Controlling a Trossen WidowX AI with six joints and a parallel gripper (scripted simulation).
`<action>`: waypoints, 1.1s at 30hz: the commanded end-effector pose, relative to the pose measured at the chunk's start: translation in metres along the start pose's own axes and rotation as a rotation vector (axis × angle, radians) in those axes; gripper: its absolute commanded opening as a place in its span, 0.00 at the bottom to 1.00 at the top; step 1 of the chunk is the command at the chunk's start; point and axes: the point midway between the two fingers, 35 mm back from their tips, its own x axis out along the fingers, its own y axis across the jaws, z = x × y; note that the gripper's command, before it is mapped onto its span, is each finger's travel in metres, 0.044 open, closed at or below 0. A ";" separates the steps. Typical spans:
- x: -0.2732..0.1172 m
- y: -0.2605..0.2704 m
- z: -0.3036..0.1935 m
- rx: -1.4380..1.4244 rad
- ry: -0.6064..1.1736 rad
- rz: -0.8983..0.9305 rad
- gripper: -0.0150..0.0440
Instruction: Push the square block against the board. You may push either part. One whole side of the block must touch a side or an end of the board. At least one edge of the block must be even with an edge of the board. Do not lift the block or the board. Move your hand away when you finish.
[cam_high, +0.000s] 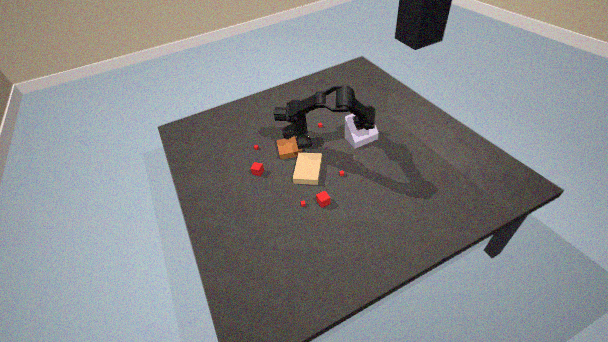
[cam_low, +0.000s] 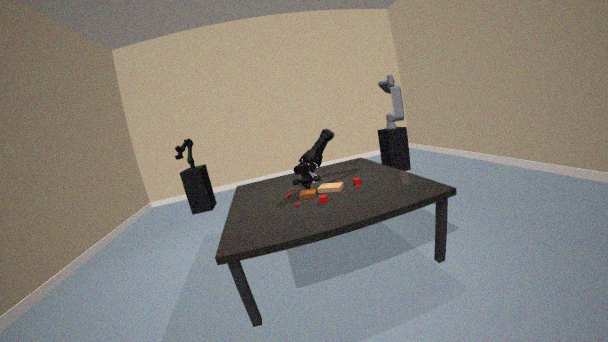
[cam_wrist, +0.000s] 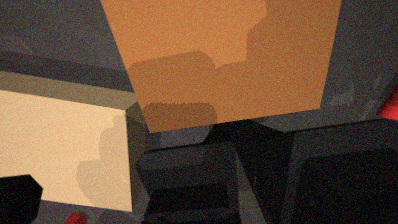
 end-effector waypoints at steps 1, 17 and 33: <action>0.000 0.000 0.006 -0.001 -0.004 0.002 0.25; 0.000 0.000 0.020 -0.001 -0.004 0.002 0.25; 0.000 0.001 0.033 -0.002 -0.005 0.002 0.25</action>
